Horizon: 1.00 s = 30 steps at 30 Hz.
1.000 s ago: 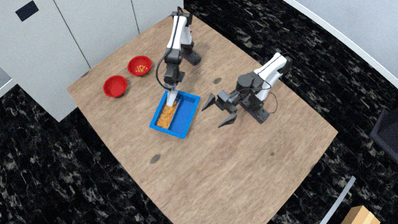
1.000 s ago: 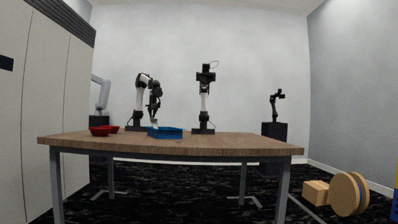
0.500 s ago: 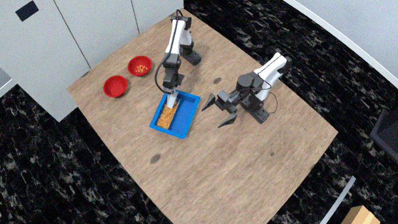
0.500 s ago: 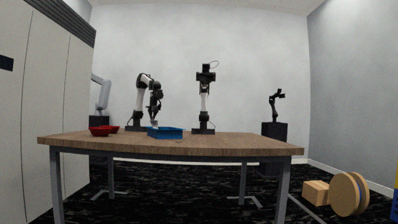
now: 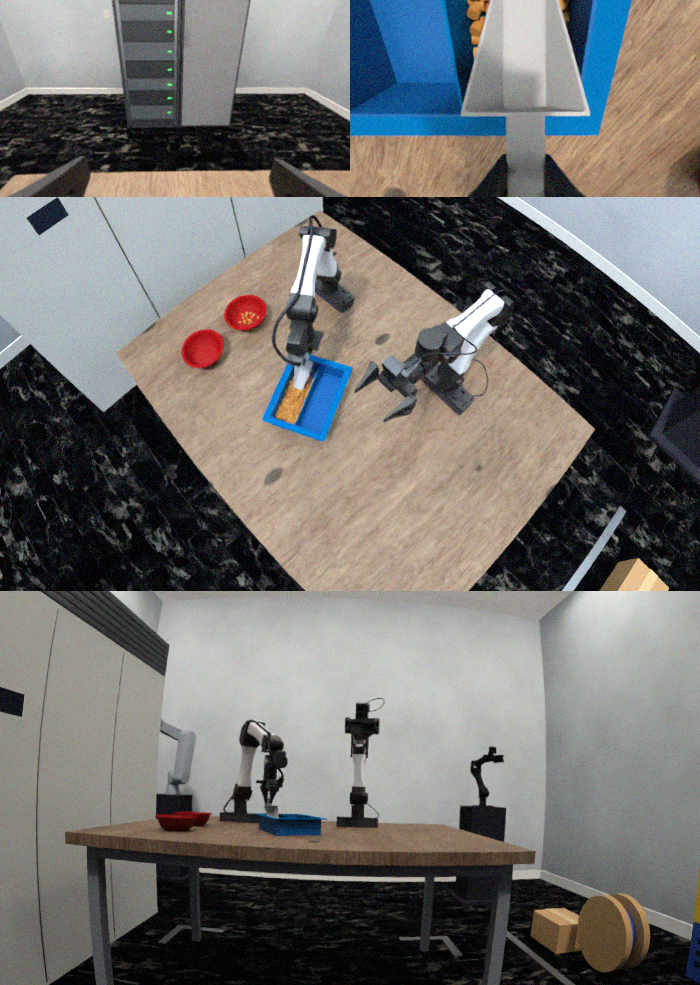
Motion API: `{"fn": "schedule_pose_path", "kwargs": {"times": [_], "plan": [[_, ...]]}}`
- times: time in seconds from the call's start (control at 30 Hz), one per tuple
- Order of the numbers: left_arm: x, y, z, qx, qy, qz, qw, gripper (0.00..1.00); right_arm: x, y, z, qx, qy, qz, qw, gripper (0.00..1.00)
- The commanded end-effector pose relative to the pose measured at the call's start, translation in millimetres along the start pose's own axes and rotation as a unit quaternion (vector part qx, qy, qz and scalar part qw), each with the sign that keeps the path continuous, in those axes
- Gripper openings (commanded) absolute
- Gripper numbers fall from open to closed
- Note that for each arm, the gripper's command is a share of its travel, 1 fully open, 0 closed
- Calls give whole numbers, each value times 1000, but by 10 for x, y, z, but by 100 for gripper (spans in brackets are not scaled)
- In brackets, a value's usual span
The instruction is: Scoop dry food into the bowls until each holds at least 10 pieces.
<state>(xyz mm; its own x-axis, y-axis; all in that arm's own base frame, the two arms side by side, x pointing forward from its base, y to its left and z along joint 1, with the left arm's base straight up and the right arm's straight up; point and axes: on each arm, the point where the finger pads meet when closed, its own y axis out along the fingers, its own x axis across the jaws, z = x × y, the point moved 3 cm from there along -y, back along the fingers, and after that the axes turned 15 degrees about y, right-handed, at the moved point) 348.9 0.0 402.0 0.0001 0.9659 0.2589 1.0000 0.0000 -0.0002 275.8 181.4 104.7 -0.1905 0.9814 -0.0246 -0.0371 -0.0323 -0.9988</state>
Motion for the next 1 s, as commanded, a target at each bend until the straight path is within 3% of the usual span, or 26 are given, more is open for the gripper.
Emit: {"fn": "schedule_pose_path", "kwargs": {"times": [0.0,0.1,0.27,0.3,0.97], "plan": [[41,-39,-153,-22,0,-6,1000,100,-4,-56,-73,-18,1,-7,1000,0],[41,-39,-153,-22,0,-6,1000,100,-6,44,-54,-10,0,-3,1000,0],[41,-39,-153,-22,0,-6,1000,100,24,-145,-108,-36,-2,-14,999,0],[41,-39,-153,-22,0,-6,1000,100,10,15,-143,-15,-1,-5,1000,0],[41,-39,-153,-22,0,-6,1000,100,43,58,-274,-11,-2,-1,1000,0]]}}
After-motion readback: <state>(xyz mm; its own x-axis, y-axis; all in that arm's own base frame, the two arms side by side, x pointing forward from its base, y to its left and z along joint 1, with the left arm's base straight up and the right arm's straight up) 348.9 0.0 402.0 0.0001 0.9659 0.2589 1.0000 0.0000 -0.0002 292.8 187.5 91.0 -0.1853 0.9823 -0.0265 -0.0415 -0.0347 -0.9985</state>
